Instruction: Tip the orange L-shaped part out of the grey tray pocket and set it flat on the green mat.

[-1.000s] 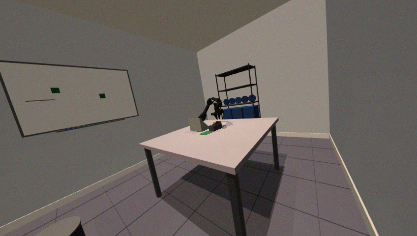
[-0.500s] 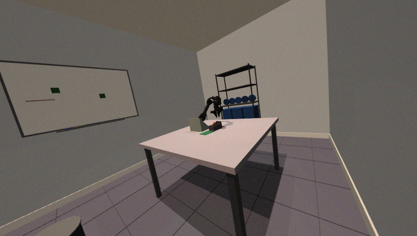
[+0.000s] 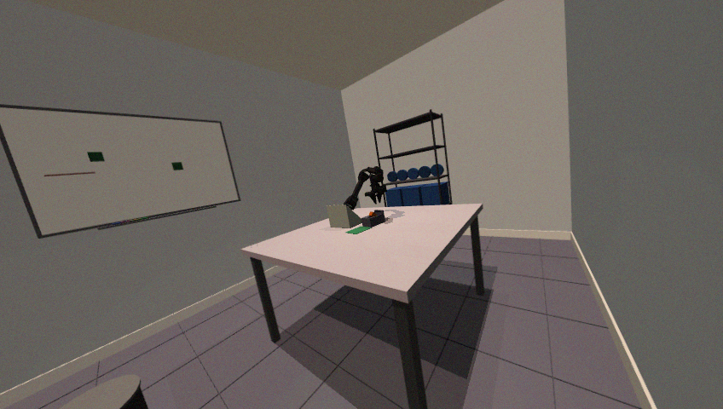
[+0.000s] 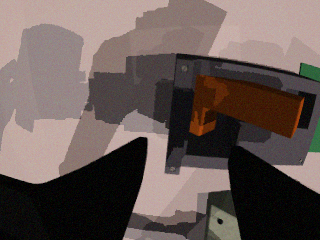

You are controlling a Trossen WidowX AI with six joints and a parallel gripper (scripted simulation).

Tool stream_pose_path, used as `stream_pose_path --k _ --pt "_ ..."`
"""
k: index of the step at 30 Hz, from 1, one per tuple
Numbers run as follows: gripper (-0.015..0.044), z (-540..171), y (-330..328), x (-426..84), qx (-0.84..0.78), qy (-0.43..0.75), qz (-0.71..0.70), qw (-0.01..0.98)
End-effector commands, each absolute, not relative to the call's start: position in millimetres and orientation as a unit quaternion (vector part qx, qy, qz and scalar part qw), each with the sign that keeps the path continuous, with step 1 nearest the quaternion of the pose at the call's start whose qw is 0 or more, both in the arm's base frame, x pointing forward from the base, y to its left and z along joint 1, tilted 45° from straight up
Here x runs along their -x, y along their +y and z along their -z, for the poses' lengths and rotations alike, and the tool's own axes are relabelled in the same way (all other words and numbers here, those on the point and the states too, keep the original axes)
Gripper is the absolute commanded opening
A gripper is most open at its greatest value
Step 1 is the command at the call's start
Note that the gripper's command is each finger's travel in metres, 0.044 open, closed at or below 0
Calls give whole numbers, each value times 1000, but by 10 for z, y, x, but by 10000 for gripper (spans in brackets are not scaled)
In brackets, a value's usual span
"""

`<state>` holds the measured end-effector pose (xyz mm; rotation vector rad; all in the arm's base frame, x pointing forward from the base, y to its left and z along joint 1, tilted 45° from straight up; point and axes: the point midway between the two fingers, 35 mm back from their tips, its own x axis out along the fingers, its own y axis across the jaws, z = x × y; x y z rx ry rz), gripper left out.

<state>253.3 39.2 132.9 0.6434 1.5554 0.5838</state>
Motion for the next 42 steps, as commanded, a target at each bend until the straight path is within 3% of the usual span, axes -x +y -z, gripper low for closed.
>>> stream_pose_path --k 1,2,10,20,42 --pt "259 -1296 367 -2536 -258 670 -279 638" --pt "280 -1280 349 -2541 -241 663 -296 644" --pt "280 -1076 118 -2575 -23 538 -491 685" --pt "280 -824 -159 -2568 239 308 -664 638" --pt "280 -601 56 -2546 244 303 -666 637"
